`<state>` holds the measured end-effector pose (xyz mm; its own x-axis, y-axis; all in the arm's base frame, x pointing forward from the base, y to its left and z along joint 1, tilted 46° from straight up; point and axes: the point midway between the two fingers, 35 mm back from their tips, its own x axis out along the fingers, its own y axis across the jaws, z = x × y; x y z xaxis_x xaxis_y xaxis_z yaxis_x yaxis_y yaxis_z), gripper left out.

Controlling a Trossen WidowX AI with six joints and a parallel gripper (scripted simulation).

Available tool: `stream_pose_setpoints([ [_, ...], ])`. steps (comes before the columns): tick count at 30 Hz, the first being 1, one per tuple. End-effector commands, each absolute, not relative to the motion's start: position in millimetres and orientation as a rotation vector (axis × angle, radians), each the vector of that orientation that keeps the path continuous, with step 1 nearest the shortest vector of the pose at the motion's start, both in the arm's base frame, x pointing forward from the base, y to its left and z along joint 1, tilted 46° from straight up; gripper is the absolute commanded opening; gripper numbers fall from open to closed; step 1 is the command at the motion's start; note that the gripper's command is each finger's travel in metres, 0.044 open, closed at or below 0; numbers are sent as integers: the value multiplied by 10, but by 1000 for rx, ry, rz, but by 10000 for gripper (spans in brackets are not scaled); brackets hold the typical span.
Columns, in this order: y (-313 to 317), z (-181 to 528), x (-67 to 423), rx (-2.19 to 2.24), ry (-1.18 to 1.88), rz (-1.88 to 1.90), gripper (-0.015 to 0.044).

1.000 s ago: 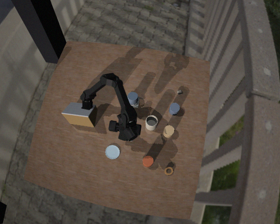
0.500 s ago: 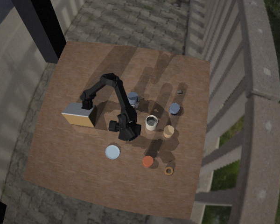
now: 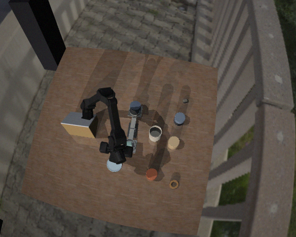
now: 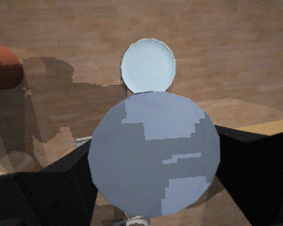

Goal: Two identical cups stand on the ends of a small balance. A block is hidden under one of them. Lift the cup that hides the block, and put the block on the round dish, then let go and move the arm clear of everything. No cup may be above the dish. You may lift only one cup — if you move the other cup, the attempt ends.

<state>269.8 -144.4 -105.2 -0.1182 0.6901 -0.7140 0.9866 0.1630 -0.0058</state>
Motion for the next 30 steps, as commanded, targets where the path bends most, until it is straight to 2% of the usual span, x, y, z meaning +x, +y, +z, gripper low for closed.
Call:
stream_pose_setpoints([
  [1,-1583,-1281,2464,1580,1868,-676,0],
  [16,-1766,-2109,1427,1579,1877,-668,0],
  [30,-1485,-2420,1334,1580,1878,-665,0],
])
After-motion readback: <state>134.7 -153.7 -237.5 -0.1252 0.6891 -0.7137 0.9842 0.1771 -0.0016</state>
